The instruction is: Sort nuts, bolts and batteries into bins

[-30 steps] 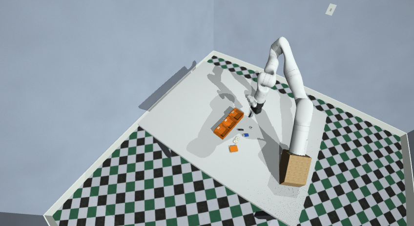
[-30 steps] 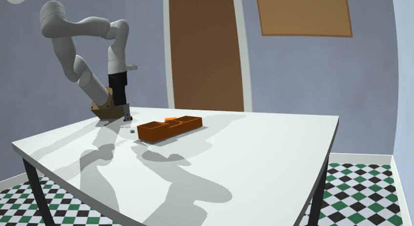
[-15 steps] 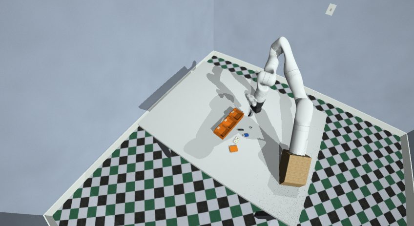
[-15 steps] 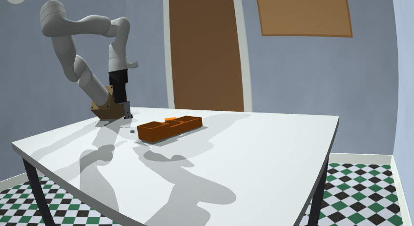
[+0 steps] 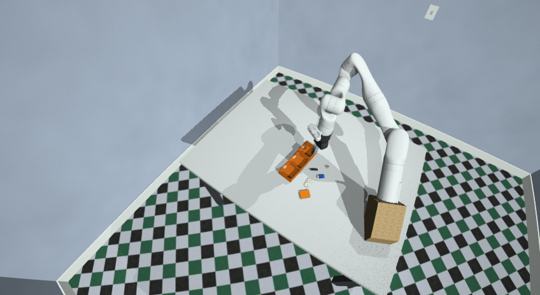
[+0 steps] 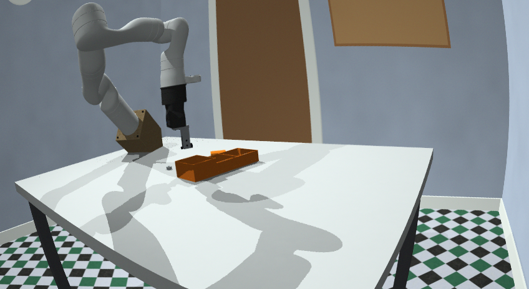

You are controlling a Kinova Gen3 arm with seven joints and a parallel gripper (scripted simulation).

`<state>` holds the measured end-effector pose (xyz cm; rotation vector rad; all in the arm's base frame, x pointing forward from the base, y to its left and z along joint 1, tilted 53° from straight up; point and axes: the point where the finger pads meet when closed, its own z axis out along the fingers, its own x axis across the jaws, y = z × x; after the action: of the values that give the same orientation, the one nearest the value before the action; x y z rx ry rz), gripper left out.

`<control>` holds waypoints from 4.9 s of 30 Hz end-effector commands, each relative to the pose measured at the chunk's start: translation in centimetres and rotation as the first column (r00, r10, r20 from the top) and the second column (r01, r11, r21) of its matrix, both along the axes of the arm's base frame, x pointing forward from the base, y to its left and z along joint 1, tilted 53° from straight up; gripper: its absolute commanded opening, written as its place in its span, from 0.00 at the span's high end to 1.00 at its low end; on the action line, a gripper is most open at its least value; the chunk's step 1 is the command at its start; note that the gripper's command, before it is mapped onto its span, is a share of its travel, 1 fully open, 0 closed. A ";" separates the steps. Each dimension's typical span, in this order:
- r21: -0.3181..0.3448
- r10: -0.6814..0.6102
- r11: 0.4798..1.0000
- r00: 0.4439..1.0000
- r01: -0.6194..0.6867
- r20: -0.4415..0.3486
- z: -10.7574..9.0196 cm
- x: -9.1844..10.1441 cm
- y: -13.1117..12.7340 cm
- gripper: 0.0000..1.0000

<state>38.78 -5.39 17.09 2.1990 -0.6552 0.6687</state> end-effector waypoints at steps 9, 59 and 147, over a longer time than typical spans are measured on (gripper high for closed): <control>-0.051 0.201 0.973 0.934 -0.226 -0.294 -2.7 4.4 3.6 1.00; -0.051 0.202 0.973 0.934 -0.226 -0.294 -6.4 7.1 1.1 1.00; 0.062 -0.114 0.992 0.990 0.109 0.079 -3.2 -4.3 1.1 0.36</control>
<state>34.99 -4.10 13.16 2.2109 -0.7243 0.5941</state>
